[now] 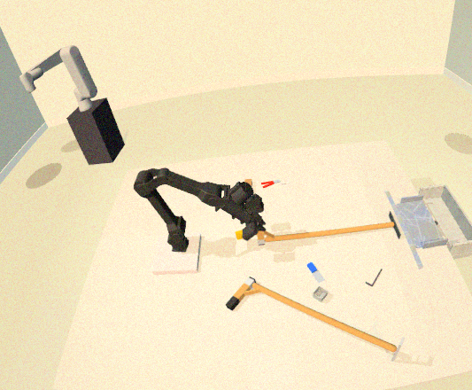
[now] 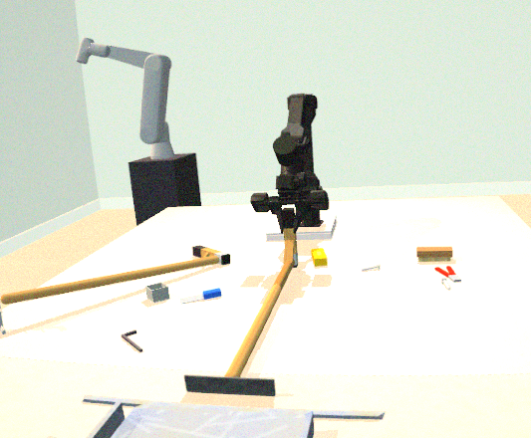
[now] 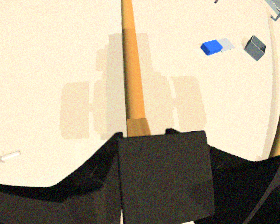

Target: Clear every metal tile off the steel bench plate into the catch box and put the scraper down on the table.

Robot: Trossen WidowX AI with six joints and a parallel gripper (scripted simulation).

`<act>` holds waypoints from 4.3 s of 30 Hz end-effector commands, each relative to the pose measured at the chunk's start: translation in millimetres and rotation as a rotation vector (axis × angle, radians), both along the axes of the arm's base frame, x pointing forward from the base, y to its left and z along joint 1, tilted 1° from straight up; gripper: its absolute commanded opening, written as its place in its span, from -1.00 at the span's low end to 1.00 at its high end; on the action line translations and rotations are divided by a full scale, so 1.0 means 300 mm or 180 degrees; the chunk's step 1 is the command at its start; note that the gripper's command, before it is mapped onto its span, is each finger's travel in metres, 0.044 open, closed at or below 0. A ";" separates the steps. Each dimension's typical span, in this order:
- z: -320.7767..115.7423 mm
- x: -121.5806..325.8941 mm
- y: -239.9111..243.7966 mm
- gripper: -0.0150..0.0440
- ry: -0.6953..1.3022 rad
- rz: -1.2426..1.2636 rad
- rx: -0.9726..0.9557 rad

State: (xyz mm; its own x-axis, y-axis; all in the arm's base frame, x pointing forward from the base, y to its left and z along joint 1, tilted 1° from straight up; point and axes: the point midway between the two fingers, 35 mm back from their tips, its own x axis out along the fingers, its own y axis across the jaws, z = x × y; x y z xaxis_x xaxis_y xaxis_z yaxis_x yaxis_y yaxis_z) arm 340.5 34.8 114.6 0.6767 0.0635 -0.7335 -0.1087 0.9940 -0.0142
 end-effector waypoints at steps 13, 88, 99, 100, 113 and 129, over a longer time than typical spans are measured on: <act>-0.001 0.000 0.000 -0.49 0.0002 0.0000 0.0000; -0.024 -0.009 -0.005 -0.40 0.0056 -0.0010 -0.0003; -0.024 -0.009 -0.005 0.58 0.0056 -0.0010 -0.0003; -0.024 -0.009 -0.005 0.67 0.0056 -0.0010 -0.0003; 0.066 -0.019 -0.005 1.00 0.0056 -0.0010 -0.0003; 0.219 -0.063 -0.007 1.00 0.0059 -0.0010 -0.0003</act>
State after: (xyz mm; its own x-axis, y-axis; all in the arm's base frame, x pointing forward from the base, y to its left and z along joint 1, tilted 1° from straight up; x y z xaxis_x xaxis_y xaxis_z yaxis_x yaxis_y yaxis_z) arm 324.6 33.1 169.9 0.6609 0.0627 -0.7479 -0.1094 0.9939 -0.0134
